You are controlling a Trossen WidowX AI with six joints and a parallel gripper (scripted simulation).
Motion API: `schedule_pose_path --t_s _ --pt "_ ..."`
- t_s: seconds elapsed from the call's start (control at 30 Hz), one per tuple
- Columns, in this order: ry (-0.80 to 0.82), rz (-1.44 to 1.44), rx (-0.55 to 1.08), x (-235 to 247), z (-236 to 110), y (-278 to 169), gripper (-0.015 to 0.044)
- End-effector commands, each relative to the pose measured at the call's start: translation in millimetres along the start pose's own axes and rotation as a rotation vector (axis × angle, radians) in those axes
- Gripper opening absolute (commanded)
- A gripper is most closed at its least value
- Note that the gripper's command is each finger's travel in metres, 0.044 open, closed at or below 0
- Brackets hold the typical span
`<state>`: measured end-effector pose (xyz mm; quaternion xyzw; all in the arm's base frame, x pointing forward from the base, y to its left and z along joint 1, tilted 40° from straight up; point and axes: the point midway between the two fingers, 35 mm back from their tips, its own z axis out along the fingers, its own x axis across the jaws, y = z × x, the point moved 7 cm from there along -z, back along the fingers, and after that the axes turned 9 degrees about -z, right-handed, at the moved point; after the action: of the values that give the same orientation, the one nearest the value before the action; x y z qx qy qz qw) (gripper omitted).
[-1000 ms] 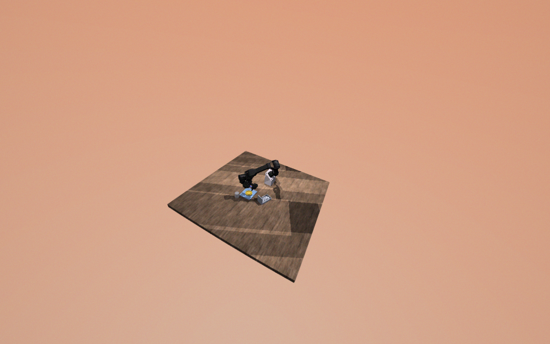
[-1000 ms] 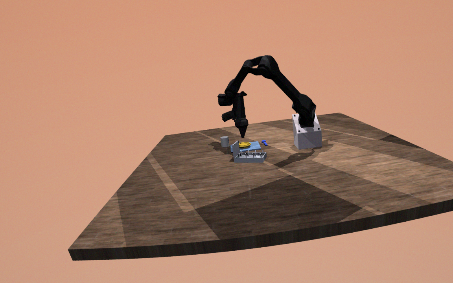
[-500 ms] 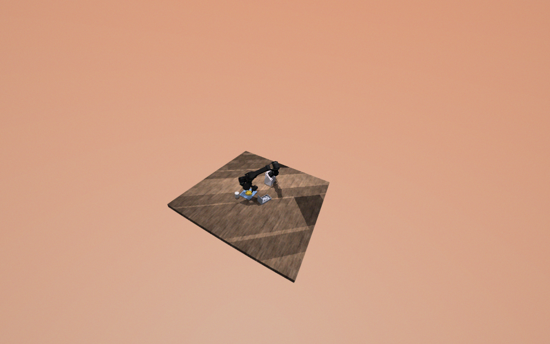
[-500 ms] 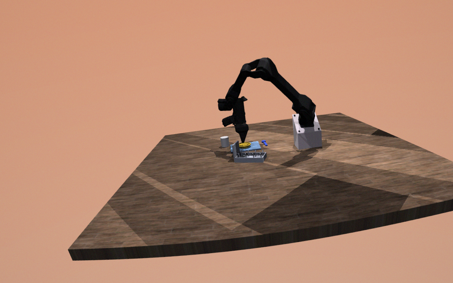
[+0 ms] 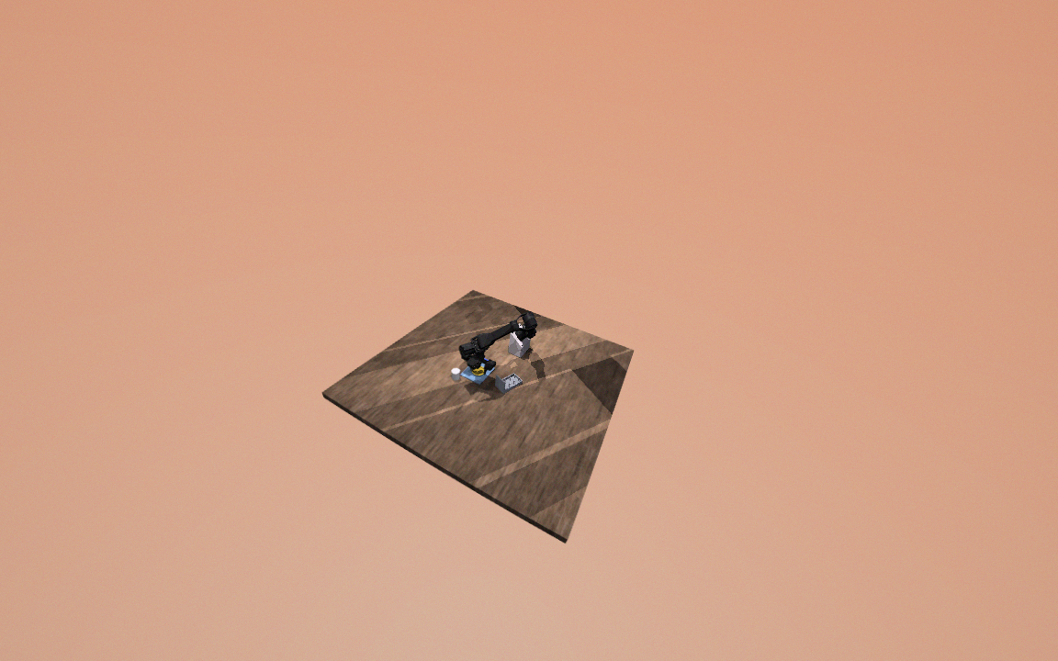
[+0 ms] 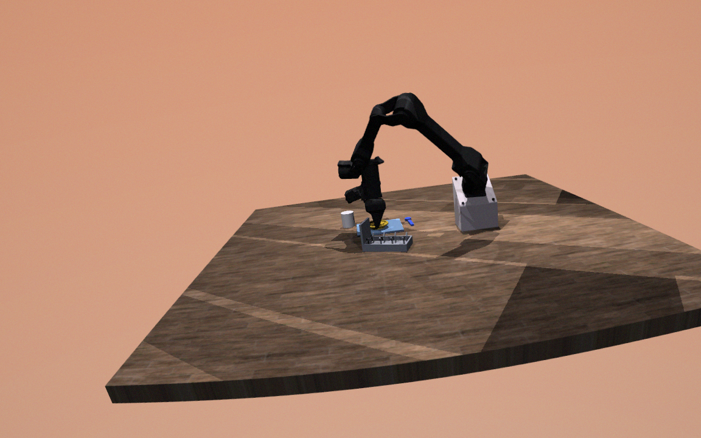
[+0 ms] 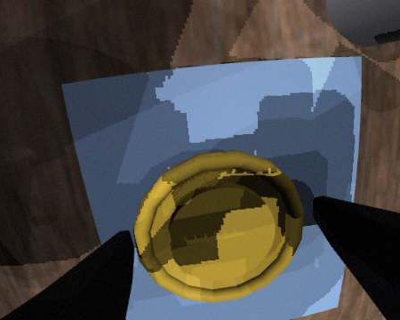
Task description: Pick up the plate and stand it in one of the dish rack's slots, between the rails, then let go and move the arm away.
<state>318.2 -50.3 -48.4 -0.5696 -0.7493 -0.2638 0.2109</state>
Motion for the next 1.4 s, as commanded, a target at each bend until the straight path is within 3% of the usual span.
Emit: schedule_pose_path --t_s 0.0,0.33,0.67,0.8,1.1,1.37 --pt "0.012 0.012 0.007 2 9 -3 0.04" --pt "0.012 0.012 0.007 2 10 -3 0.04" --pt "0.012 0.012 0.007 2 10 -3 0.0333" --pt "0.01 0.012 0.007 0 1 -1 0.0228" --pt "0.002 0.013 0.008 -7 -51 7 0.0" --pt "0.001 0.014 0.009 -9 -99 8 0.0"
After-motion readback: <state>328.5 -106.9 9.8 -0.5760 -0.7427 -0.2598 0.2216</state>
